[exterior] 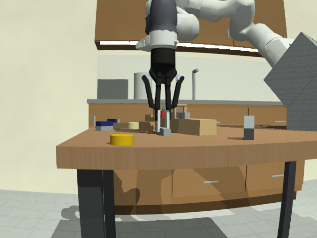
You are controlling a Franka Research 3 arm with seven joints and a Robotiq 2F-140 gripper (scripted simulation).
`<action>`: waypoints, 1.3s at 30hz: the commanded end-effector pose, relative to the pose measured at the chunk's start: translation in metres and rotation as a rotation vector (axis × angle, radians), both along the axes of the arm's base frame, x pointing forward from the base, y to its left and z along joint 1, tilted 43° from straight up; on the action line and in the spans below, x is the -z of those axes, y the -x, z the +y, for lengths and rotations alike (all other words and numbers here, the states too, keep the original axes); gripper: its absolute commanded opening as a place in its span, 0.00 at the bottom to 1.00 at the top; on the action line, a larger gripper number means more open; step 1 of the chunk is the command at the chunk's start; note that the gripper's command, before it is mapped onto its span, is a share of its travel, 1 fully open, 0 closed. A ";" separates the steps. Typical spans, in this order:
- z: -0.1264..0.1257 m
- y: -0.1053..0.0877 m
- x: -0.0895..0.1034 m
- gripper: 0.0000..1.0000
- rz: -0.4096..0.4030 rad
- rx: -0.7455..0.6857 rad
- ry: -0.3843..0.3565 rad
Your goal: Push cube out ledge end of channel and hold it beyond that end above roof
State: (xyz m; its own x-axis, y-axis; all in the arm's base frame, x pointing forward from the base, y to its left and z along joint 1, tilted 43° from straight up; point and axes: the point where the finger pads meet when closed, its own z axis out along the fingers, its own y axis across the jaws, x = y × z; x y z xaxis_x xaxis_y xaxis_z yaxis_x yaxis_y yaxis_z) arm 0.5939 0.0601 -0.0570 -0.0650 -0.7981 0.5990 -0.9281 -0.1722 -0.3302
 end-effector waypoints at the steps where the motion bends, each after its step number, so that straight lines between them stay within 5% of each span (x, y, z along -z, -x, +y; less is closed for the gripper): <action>1: -0.001 -0.001 0.001 0.00 -0.003 0.003 -0.002; 26: 0.001 0.001 -0.002 0.00 -0.003 0.003 -0.002; 39: 0.064 0.041 -0.081 0.00 -0.003 0.003 -0.002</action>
State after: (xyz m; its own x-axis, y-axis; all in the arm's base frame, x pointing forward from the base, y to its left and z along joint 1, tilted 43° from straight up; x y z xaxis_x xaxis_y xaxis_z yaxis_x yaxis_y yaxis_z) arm 0.5654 0.1217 0.0126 -0.0781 -0.8108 0.5801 -0.9176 -0.1690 -0.3598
